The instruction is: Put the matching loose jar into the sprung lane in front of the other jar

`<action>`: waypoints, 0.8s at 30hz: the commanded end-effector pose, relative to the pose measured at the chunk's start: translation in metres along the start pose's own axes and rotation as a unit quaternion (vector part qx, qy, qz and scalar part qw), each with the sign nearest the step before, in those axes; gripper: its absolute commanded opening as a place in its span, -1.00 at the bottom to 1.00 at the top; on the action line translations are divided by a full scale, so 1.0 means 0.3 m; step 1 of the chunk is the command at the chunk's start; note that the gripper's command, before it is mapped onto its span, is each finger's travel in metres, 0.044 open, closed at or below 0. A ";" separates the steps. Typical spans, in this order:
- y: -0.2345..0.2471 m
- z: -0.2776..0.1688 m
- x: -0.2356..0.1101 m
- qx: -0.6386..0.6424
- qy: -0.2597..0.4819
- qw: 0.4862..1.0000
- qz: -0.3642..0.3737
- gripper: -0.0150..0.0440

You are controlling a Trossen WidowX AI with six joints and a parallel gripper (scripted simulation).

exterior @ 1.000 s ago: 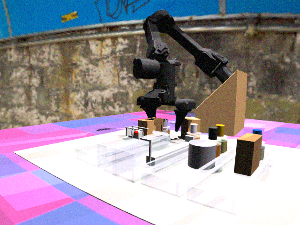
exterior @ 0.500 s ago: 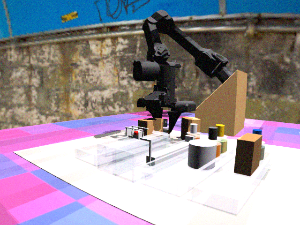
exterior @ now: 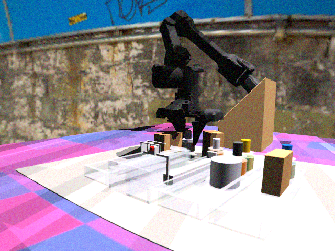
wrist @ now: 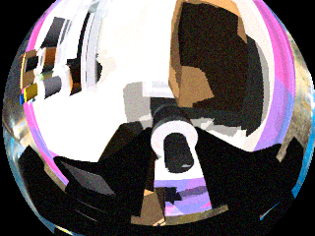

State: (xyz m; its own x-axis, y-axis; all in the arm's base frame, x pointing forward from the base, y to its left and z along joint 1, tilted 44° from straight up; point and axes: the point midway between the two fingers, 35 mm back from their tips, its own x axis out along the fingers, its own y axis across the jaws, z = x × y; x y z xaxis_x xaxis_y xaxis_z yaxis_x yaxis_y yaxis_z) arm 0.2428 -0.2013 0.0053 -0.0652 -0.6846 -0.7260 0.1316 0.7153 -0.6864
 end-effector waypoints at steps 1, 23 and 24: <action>-0.003 0.004 -0.038 0.005 0.000 1.000 0.001 -0.49; -0.056 -0.013 -0.328 0.012 -0.013 1.000 -0.009 -0.49; -0.056 -0.013 -0.328 0.012 -0.013 1.000 -0.009 -0.49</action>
State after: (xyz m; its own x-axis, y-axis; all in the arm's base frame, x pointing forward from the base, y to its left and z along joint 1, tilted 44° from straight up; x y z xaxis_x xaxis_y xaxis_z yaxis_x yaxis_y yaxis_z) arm 0.2439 -0.1501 0.0807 -0.0466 -0.6962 -0.7163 0.1510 0.7039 -0.6940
